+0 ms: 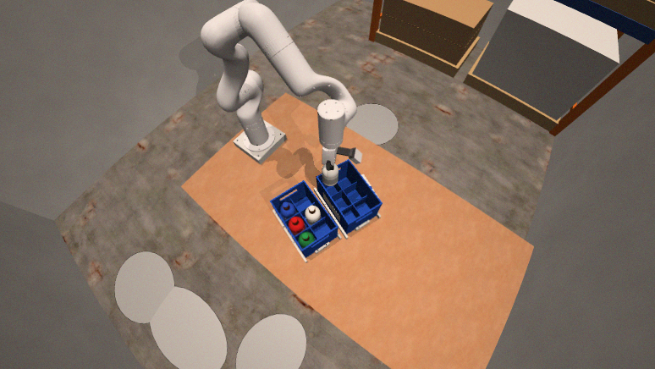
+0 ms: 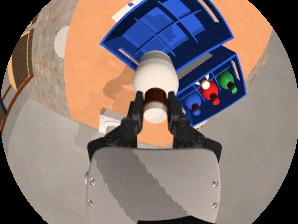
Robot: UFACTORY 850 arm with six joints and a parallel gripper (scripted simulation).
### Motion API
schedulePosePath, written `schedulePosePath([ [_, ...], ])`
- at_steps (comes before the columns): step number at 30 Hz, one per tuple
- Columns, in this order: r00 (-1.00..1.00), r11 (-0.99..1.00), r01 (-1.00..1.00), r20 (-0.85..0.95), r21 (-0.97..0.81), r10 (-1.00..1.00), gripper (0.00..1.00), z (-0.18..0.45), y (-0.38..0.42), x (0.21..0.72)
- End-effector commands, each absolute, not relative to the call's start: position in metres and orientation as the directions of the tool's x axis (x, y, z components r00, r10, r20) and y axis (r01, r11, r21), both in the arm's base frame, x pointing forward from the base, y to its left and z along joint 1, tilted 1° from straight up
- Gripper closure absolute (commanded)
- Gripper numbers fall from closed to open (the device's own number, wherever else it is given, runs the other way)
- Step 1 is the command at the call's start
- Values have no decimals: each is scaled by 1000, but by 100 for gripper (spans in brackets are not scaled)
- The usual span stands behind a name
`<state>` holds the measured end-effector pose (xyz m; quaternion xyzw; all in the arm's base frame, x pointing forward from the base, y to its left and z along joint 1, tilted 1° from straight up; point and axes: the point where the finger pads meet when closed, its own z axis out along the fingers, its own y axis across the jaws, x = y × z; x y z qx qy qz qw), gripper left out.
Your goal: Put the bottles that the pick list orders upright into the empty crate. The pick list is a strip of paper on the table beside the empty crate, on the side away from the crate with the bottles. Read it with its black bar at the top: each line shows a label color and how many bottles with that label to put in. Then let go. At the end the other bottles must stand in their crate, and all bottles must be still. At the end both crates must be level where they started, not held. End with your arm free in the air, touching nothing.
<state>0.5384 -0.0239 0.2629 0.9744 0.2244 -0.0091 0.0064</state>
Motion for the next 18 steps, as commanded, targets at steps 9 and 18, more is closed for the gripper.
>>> schedulePosePath([
  [9, 899, -899, 437, -18, 10, 437, 100, 253, -24, 539],
  [18, 899, -899, 437, -18, 10, 437, 100, 246, -24, 539],
])
